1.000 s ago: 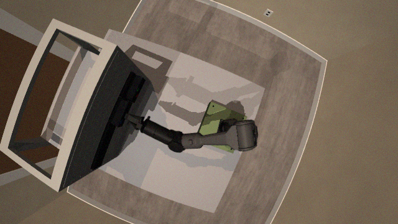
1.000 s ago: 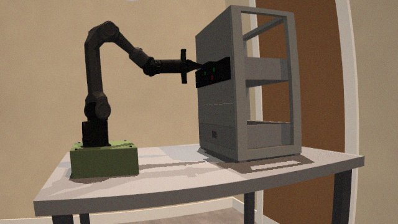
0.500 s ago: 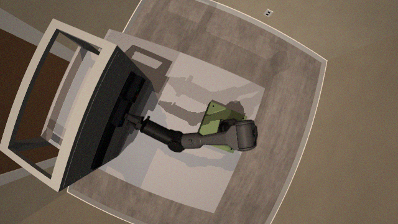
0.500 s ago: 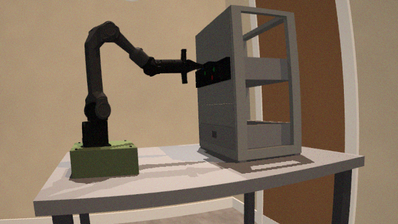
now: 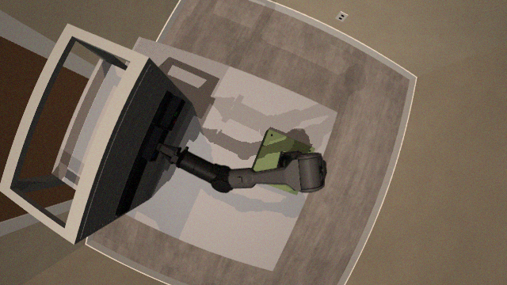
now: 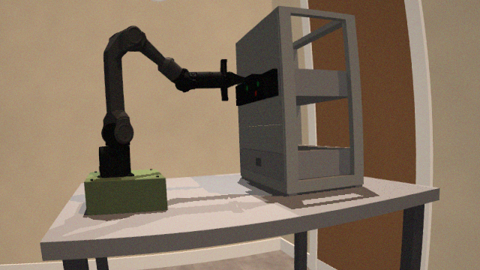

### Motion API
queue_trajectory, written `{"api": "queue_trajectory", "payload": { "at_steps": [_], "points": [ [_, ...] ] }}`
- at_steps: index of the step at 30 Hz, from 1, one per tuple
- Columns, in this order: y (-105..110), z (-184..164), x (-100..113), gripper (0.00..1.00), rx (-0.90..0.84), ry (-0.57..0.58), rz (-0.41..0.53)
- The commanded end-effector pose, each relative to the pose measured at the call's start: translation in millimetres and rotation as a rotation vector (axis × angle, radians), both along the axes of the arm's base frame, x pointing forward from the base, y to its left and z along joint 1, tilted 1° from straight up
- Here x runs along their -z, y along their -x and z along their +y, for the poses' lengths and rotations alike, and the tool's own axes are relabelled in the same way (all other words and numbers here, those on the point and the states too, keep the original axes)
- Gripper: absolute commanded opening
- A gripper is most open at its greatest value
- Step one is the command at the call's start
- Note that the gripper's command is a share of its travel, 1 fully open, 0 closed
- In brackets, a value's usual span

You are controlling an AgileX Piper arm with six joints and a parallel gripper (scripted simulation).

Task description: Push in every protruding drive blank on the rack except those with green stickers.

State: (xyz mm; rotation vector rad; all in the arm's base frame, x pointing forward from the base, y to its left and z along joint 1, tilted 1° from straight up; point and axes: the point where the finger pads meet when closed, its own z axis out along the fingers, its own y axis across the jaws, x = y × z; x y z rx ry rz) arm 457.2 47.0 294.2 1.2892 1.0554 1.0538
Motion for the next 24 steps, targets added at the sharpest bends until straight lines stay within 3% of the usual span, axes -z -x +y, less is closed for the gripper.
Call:
{"api": "queue_trajectory", "payload": {
  "at_steps": [1,24],
  "points": [
    [-3,0,0,0.0,-0.001,0.0,0.0],
    [-21,-3,1,0.0,-0.001,0.0,0.0]
  ]
}}
